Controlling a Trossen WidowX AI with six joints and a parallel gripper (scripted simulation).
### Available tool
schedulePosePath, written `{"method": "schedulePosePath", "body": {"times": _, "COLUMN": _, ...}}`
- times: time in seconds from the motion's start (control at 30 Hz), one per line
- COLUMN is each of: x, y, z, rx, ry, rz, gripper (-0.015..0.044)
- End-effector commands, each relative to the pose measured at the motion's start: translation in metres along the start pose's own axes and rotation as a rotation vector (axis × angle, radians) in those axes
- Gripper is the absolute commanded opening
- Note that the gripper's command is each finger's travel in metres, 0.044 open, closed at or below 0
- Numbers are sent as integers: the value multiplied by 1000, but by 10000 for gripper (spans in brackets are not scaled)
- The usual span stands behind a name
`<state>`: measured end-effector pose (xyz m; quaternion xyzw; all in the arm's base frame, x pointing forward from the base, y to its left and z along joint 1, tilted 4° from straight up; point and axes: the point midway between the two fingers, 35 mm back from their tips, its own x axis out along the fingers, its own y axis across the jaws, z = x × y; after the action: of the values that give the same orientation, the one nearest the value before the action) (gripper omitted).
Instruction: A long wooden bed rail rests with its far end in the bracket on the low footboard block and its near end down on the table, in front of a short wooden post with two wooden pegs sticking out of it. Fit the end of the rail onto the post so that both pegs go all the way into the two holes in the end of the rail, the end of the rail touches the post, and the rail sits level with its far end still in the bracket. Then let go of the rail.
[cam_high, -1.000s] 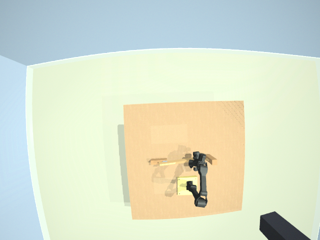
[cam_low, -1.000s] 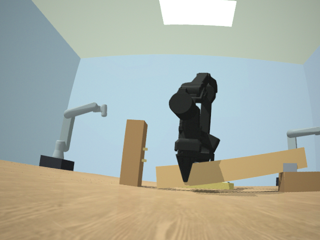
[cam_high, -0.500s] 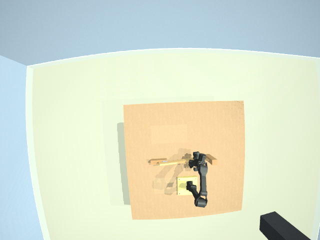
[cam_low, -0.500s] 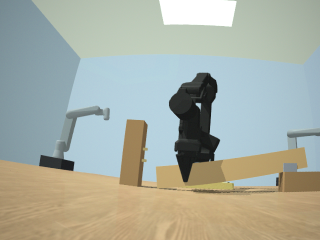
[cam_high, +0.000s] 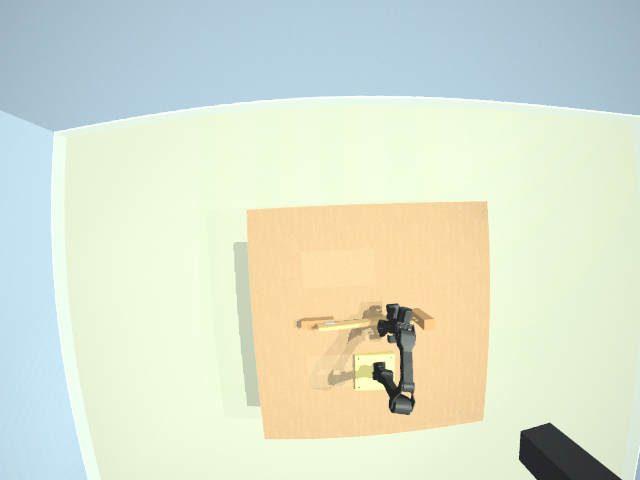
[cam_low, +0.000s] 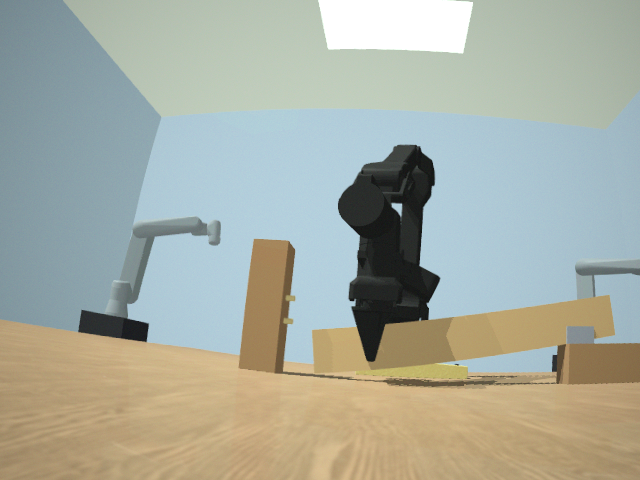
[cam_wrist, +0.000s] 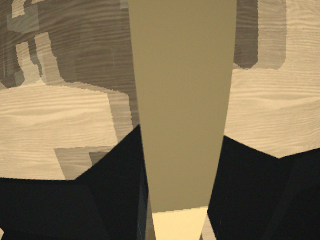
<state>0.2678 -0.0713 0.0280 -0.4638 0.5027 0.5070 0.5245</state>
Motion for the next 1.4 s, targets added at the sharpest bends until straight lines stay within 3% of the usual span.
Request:
{"method": "schedulePosePath", "body": {"times": 0.0, "x": -9, "y": -6, "z": 0, "rx": -5, "ry": -2, "rz": -25, "gripper": 0}}
{"method": "schedulePosePath", "body": {"times": 1.37, "x": -30, "y": -10, "z": 0, "rx": -5, "ry": -2, "rz": -25, "gripper": 0}}
